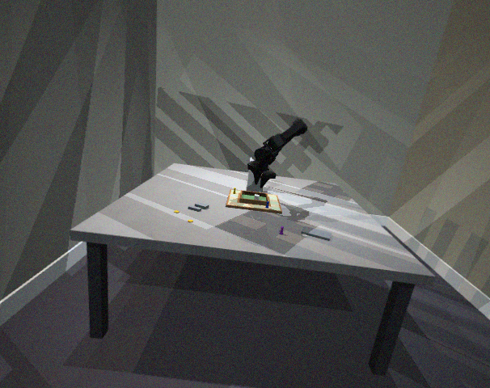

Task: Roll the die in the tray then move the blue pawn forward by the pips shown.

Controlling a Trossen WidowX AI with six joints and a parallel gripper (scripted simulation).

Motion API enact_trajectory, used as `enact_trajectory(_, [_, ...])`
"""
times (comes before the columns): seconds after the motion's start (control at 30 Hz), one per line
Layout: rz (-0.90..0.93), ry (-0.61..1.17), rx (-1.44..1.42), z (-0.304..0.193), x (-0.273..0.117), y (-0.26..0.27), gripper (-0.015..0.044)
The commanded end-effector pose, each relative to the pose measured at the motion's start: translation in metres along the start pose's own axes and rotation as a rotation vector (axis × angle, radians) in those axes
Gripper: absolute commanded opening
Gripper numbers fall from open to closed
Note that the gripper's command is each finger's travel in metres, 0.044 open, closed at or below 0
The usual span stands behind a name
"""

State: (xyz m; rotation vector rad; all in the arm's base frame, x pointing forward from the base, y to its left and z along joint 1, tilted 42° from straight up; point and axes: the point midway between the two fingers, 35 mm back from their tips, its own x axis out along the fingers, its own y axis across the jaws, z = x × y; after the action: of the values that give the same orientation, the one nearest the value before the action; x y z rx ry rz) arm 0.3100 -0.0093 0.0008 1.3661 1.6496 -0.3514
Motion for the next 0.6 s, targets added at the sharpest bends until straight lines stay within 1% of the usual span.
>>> enact_trajectory(0.0, [0.032, 0.007, -0.566, 0.0, 0.006, 0.045, 0.02])
enact_trajectory(0.13, [0.063, 0.006, -1.049, -0.007, 0.014, 0.083, 0.02])
enact_trajectory(0.2, [0.074, 0.004, -1.208, -0.01, 0.016, 0.095, 0.02])
enact_trajectory(0.57, [0.076, 0.004, -1.228, -0.01, 0.017, 0.094, 0.02])
